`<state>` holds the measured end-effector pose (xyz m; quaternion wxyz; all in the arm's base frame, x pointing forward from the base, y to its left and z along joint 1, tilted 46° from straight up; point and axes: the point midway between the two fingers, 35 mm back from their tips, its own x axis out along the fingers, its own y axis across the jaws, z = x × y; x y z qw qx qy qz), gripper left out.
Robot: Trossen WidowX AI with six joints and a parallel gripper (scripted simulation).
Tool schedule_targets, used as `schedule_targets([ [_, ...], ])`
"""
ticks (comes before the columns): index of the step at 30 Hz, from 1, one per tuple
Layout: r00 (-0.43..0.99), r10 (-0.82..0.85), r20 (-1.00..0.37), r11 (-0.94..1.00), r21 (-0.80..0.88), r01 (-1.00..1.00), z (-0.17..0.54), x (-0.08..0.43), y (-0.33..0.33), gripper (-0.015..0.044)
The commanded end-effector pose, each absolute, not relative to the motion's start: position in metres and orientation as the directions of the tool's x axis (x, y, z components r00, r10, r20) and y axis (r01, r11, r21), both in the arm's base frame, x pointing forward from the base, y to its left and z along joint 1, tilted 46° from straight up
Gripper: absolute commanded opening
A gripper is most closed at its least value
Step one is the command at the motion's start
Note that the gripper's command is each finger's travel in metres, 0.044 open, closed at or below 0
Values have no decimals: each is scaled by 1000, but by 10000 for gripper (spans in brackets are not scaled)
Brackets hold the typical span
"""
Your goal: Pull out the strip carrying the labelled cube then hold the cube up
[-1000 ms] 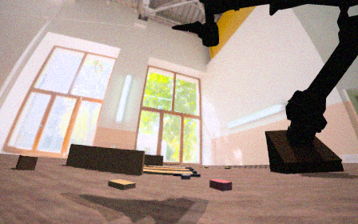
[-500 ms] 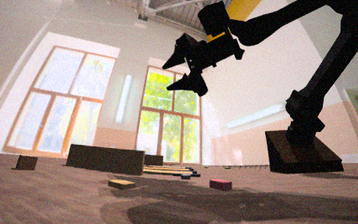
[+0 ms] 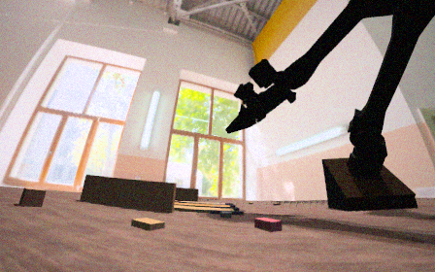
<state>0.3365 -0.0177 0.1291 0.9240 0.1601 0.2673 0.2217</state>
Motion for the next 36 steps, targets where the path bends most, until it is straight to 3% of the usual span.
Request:
schedule_targets([
  [1, 732, 577, -363, 679, 711, -182, 108, 317, -32, 400],
  [19, 732, 577, -363, 679, 711, -182, 108, 317, -32, 400],
  [25, 571, 663, -483, 683, 704, -197, 98, 339, -4, 242],
  [34, 111, 741, -662, 660, 687, -304, 86, 348, 72, 6],
  [36, 20, 734, -679, 646, 689, -329, 85, 345, 86, 0],
])
